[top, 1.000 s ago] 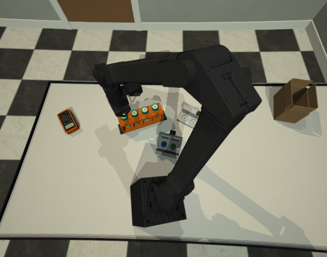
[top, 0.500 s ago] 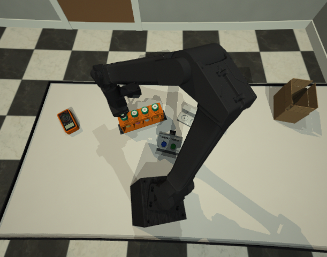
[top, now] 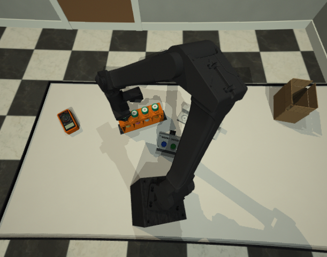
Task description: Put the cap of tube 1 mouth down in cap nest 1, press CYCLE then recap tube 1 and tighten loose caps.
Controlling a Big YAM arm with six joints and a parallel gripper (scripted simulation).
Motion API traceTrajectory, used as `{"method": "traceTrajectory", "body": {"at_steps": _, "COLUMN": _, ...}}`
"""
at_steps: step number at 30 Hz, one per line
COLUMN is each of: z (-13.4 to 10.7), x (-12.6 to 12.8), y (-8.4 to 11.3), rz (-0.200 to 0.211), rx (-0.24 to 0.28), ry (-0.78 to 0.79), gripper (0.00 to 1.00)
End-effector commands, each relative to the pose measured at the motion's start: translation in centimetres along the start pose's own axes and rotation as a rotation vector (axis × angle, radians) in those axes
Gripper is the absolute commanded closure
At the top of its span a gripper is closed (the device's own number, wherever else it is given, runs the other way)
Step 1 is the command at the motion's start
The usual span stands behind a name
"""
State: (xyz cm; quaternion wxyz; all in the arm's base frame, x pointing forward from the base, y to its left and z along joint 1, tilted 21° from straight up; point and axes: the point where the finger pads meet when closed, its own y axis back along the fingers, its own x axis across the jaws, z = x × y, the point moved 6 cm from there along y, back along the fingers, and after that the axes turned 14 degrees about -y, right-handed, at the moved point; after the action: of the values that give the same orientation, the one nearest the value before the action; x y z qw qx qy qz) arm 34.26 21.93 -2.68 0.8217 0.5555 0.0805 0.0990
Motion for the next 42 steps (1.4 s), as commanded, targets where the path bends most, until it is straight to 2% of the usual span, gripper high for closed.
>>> {"method": "traceTrajectory", "body": {"at_steps": 1, "z": -0.9, "x": 1.0, "y": 0.8, "rz": 0.048, "rx": 0.016, "ry": 0.015, "gripper": 0.51}}
{"method": "traceTrajectory", "body": {"at_steps": 2, "z": -0.9, "x": 1.3, "y": 1.7, "rz": 0.068, "rx": 0.024, "ry": 0.012, "gripper": 0.51}}
{"method": "traceTrajectory", "body": {"at_steps": 3, "z": -0.9, "x": 1.3, "y": 1.7, "rz": 0.067, "rx": 0.024, "ry": 0.01, "gripper": 0.51}}
{"method": "traceTrajectory", "body": {"at_steps": 4, "z": -0.6, "x": 1.4, "y": 1.6, "rz": 0.064, "rx": 0.024, "ry": 0.0, "gripper": 0.51}}
{"method": "traceTrajectory", "body": {"at_steps": 5, "z": -0.5, "x": 1.2, "y": 0.8, "rz": 0.038, "rx": 0.015, "ry": -0.004, "gripper": 0.51}}
{"method": "traceTrajectory", "body": {"at_steps": 9, "z": -0.5, "x": 1.2, "y": 0.8, "rz": 0.038, "rx": 0.015, "ry": -0.004, "gripper": 0.51}}
{"method": "traceTrajectory", "body": {"at_steps": 10, "z": -0.4, "x": 1.4, "y": 1.1, "rz": 0.056, "rx": 0.021, "ry": -0.004, "gripper": 0.51}}
{"method": "traceTrajectory", "body": {"at_steps": 15, "z": -0.2, "x": 0.9, "y": -0.6, "rz": 0.021, "rx": 0.007, "ry": 0.0, "gripper": 0.51}}
{"method": "traceTrajectory", "body": {"at_steps": 20, "z": -0.3, "x": 0.8, "y": -0.5, "rz": 0.03, "rx": 0.01, "ry": 0.003, "gripper": 0.51}}
{"method": "traceTrajectory", "body": {"at_steps": 25, "z": -0.2, "x": 0.9, "y": -1.0, "rz": 0.021, "rx": 0.007, "ry": 0.001, "gripper": 0.51}}
{"method": "traceTrajectory", "body": {"at_steps": 26, "z": -0.4, "x": 0.9, "y": -0.3, "rz": 0.038, "rx": 0.013, "ry": 0.001, "gripper": 0.51}}
{"method": "traceTrajectory", "body": {"at_steps": 31, "z": -0.2, "x": 0.6, "y": -1.4, "rz": 0.017, "rx": 0.004, "ry": 0.005, "gripper": 0.51}}
{"method": "traceTrajectory", "body": {"at_steps": 33, "z": -0.5, "x": 1.2, "y": -0.2, "rz": 0.037, "rx": 0.015, "ry": -0.004, "gripper": 0.51}}
{"method": "traceTrajectory", "body": {"at_steps": 35, "z": -0.5, "x": 1.2, "y": -0.2, "rz": 0.037, "rx": 0.015, "ry": -0.004, "gripper": 0.51}}
{"method": "traceTrajectory", "body": {"at_steps": 36, "z": -0.5, "x": 1.2, "y": -0.2, "rz": 0.037, "rx": 0.015, "ry": -0.004, "gripper": 1.0}}
{"method": "traceTrajectory", "body": {"at_steps": 42, "z": -0.5, "x": 1.2, "y": -0.2, "rz": 0.037, "rx": 0.015, "ry": -0.004, "gripper": 1.0}}
